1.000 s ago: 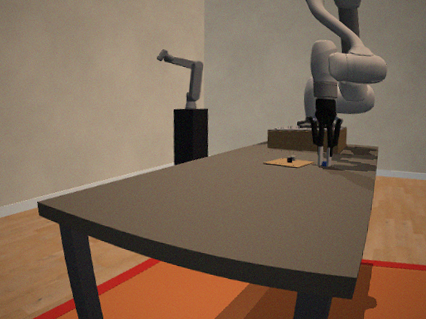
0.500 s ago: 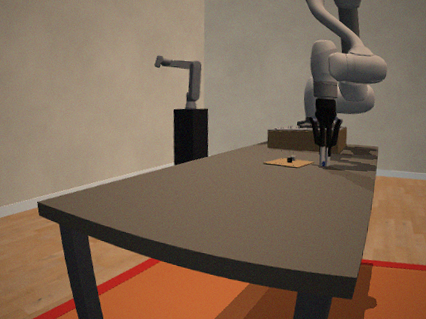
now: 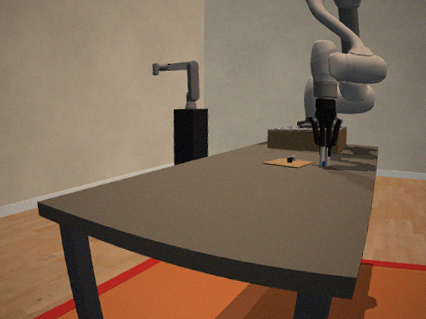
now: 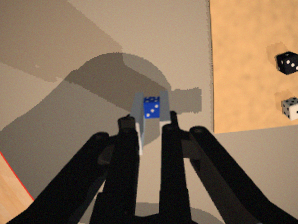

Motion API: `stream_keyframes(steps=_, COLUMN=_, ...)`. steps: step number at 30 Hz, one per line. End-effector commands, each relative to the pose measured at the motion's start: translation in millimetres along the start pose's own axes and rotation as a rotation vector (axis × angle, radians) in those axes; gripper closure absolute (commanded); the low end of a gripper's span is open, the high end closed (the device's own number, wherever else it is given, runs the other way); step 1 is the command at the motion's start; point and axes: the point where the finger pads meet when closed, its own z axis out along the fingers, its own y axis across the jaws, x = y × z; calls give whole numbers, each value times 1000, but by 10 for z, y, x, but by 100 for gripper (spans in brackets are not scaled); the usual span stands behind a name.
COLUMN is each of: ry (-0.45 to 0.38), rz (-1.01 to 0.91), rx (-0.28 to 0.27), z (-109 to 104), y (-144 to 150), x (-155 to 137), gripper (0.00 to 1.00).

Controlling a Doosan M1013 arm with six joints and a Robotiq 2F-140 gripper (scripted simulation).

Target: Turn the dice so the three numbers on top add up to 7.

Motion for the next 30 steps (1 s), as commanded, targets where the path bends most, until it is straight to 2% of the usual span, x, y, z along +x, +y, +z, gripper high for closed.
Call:
stream_keyframes(steps=1, ry=0, rz=0, rx=0, z=-1, y=0, x=0, gripper=93)
stream_keyframes(steps=12, ry=0, rz=0, rx=0, z=-1, y=0, x=0, gripper=93)
stream_keyframes(steps=16, ry=0, rz=0, rx=0, z=-60, y=0, x=0, gripper=93)
stream_keyframes(steps=19, ry=0, rz=0, rx=0, z=-196, y=0, x=0, gripper=93)
stream_keyframes(steps=24, ry=0, rz=0, rx=0, z=-555, y=0, x=0, gripper=93)
stream_keyframes(steps=26, ry=0, rz=0, rx=0, z=-555, y=0, x=0, gripper=93)
stream_keyframes(steps=30, ry=0, rz=0, rx=0, z=-835, y=0, x=0, gripper=93)
